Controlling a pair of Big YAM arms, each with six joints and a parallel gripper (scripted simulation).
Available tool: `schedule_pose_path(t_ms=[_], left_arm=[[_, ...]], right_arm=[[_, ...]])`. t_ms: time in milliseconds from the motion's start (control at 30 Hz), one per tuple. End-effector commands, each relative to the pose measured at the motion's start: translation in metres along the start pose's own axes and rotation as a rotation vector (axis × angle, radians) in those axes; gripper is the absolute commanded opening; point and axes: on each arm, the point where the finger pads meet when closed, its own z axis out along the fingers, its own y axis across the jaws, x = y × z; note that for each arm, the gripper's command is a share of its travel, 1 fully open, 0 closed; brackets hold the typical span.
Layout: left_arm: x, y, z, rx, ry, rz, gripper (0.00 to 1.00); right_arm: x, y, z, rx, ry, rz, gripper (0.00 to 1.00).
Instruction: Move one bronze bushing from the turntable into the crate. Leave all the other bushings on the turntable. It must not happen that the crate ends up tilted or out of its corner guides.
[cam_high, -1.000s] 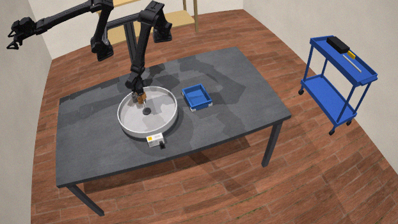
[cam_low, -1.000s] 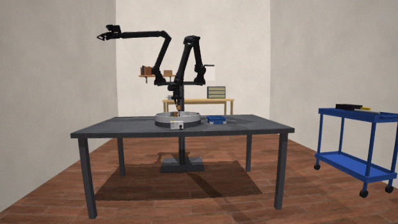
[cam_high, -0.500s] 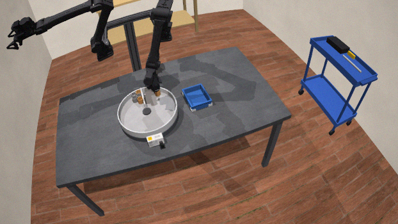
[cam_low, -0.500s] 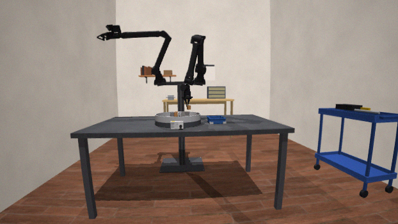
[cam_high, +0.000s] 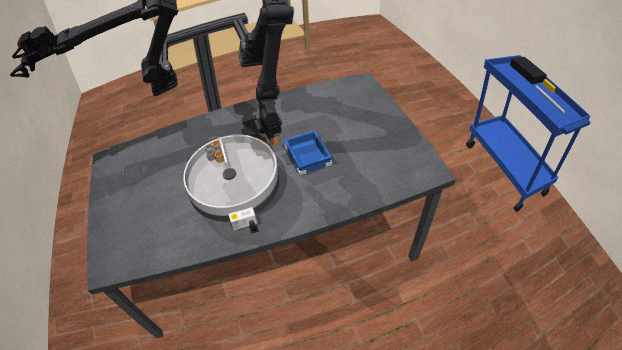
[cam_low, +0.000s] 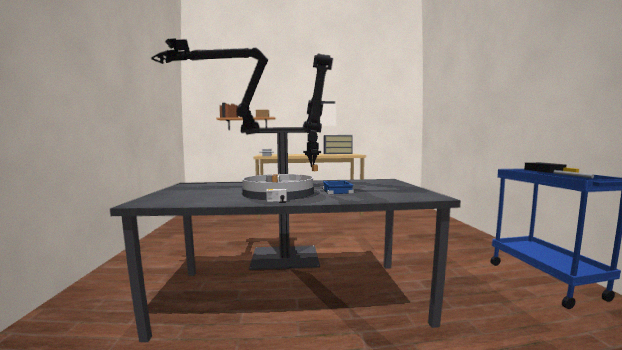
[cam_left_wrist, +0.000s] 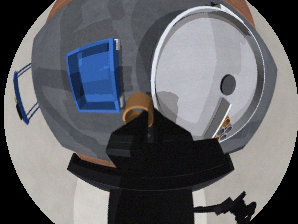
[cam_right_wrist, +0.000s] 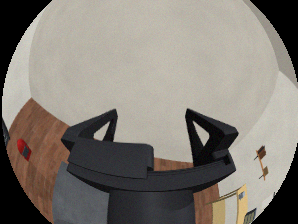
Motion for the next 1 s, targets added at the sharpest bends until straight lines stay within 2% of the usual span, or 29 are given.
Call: schedule_pose_path(t_ms=[0, 200, 300, 500, 733, 967], left_arm=[[-0.009, 0.031, -0.004, -0.007, -0.009, 0.065, 0.0], [-0.018, 0.078, -0.003, -0.009, -0.011, 0.066, 0.0], [-0.01, 0.083, 0.003, -0.004, 0.016, 0.067, 0.0], [-0.026, 0.118, -0.004, -0.011, -0.014, 0.066, 0.0], [-0.027, 0.138, -0.003, -0.009, -0.007, 0.067, 0.0], [-0.027, 0.139, -0.003, -0.009, -0.007, 0.072, 0.0]], right_arm=[[-0.01, -0.012, -0.007, 0.027, -0.015, 0.016, 1.0], [-0.01, -0.012, -0.007, 0.027, -0.015, 0.016, 1.0], [-0.01, -0.012, -0.007, 0.027, -0.015, 0.016, 1.0], [-0.01, -0.012, -0.007, 0.027, -0.015, 0.016, 1.0], [-0.01, -0.012, -0.007, 0.027, -0.015, 0.016, 1.0], [-0.01, -0.012, -0.007, 0.027, -0.015, 0.016, 1.0]])
